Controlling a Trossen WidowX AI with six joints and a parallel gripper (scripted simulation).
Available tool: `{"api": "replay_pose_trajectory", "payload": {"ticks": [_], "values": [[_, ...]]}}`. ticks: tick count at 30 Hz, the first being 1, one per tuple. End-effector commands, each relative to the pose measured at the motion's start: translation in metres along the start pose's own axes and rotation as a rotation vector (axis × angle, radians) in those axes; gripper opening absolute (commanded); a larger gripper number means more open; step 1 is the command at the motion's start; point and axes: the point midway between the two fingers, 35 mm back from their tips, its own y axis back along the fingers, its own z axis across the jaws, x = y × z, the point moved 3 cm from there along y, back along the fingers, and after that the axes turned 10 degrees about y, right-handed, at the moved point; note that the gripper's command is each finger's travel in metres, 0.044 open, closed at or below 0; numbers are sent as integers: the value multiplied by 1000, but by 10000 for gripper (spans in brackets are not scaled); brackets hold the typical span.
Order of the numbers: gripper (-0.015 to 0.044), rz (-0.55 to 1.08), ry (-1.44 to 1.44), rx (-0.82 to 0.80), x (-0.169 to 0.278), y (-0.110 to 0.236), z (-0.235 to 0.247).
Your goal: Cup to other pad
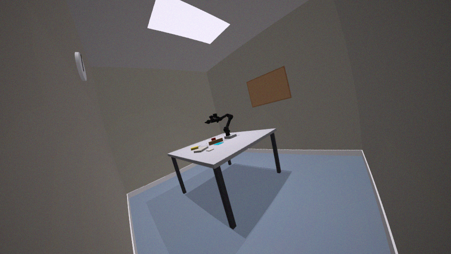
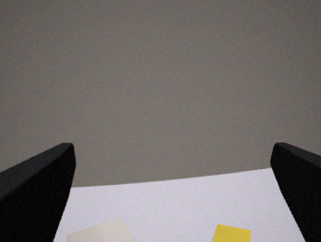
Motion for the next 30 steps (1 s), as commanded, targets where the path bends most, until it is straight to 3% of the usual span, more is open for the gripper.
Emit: {"api": "replay_pose_trajectory", "payload": {"ticks": [1,5,8,10,15,18,30], "values": [[374,17,15,0,3,-1,0],[269,368,313,-54,62,-15,-9],[190,674,554,-203,113,-9,-16],[148,859,689,-356,142,3,-21],[148,1202,898,-910,189,52,-28],[148,1255,915,-1107,194,69,-30],[148,1255,916,-1106,197,66,-32]]}}
